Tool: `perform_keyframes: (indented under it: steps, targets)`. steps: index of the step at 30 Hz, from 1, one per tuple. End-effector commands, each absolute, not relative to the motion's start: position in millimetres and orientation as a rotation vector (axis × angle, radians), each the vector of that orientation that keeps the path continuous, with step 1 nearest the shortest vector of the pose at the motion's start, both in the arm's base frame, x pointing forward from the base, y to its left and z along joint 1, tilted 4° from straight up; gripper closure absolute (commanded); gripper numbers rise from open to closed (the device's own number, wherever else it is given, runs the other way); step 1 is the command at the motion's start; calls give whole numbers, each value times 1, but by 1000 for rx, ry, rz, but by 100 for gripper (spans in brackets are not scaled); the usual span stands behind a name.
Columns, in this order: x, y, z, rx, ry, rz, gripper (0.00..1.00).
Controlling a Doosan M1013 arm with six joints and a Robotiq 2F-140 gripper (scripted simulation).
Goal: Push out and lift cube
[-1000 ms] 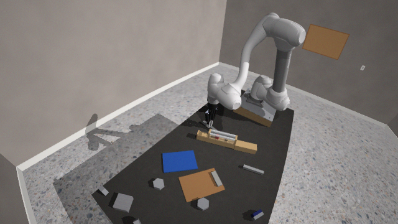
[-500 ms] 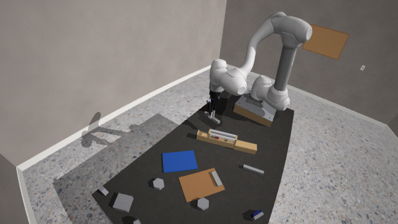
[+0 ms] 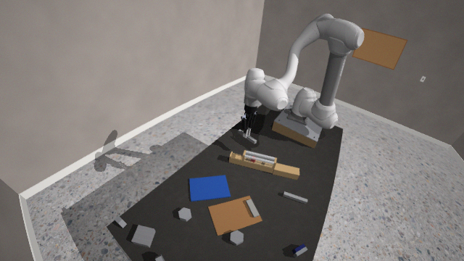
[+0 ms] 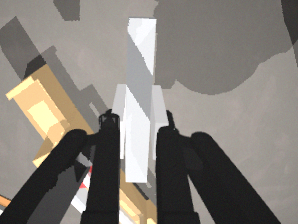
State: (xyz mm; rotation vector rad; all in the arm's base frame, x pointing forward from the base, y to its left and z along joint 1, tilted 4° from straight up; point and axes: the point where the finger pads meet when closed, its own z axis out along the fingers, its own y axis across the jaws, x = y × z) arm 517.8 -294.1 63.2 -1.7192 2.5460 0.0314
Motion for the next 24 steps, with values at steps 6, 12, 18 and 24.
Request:
perform_keyframes:
  steps: [6, 12, 18, 24]
  targets:
    - [515, -297, 65, -1712, 2555, 35, 100]
    - [515, -297, 65, -1712, 2555, 35, 100]
    - [515, -297, 65, -1712, 2555, 35, 100]
    - [544, -243, 69, -1838, 2467, 30, 100]
